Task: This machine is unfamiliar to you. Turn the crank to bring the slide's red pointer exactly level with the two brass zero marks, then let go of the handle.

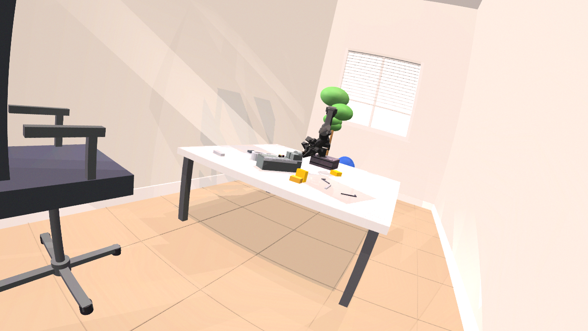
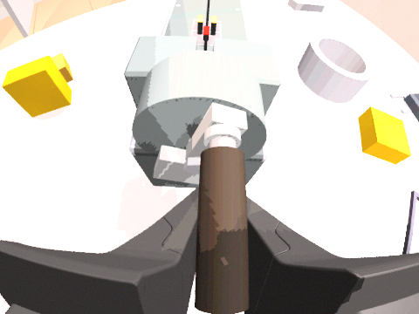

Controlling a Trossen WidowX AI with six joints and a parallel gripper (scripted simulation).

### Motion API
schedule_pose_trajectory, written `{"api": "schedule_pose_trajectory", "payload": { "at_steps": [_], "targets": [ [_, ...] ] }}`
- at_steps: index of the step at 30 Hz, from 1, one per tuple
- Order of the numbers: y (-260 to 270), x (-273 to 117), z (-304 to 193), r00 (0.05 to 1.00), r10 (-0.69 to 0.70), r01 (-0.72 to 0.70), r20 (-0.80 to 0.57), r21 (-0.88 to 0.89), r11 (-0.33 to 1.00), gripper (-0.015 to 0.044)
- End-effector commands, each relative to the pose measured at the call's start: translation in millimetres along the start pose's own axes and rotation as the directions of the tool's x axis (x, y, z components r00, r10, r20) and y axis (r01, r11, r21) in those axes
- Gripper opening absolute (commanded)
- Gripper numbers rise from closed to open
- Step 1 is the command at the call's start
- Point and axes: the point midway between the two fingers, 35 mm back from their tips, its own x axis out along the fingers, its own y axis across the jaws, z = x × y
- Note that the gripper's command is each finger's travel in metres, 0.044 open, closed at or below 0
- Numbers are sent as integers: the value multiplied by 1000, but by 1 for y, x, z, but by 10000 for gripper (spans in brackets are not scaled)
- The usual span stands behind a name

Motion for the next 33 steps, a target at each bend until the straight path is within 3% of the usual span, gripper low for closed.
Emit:
{"api": "schedule_pose_trajectory", "payload": {
  "at_steps": [1, 33],
  "targets": [
    [9, -2, 2, 1000, 27, -27, 5, 2, 1000, 0],
    [13, -1, 1, 1000, 27, -27, 5, 2, 1000, 0]
  ]
}}
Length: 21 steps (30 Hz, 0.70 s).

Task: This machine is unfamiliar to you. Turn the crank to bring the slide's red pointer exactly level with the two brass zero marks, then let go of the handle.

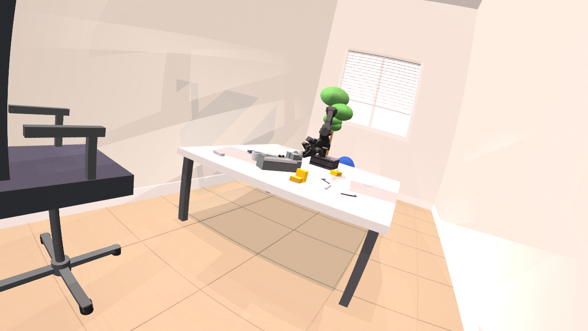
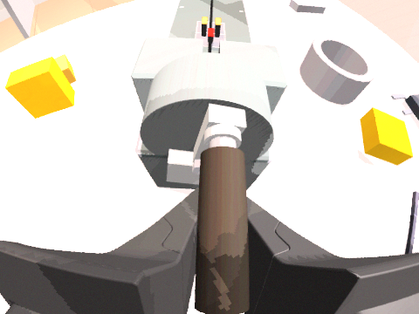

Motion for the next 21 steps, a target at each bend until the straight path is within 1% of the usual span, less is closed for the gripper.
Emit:
{"api": "schedule_pose_trajectory", "payload": {
  "at_steps": [1, 21],
  "targets": [
    [9, -1, 1, 1000, 26, -26, 1, 2, 1000, 0],
    [19, 1, -1, 1000, 27, -27, 1, 3, 1000, 0]
  ]
}}
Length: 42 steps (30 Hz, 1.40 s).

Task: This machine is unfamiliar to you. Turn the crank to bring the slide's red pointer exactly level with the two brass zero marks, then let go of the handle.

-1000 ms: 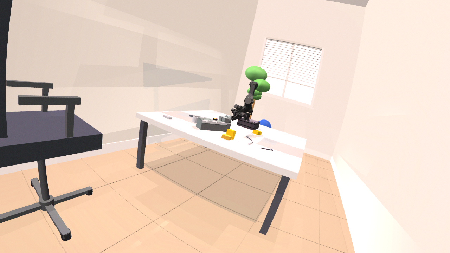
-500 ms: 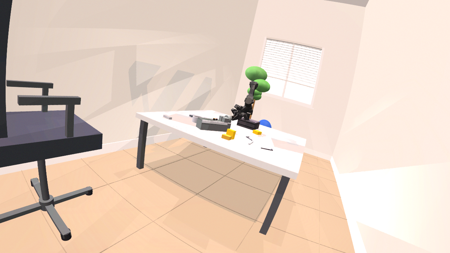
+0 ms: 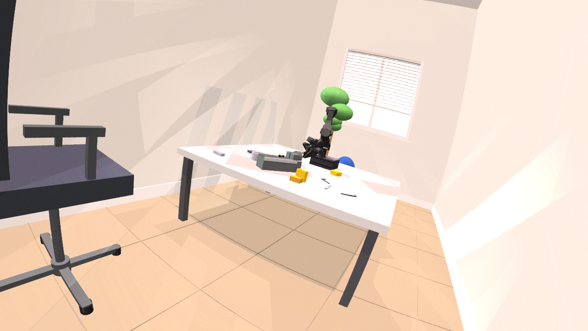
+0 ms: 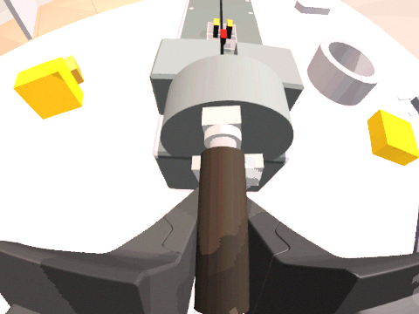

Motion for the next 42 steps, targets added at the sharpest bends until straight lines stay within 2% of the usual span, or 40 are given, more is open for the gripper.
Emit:
{"api": "schedule_pose_trajectory", "payload": {
  "at_steps": [1, 24, 42],
  "targets": [
    [9, 1, -1, 1000, 18, -18, -3, 0, 1000, 0],
    [26, 19, -20, 1000, 19, -19, -3, 1, 1000, 0],
    [17, 37, -37, 1000, 19, -19, -3, 0, 1000, 0]
  ]
}}
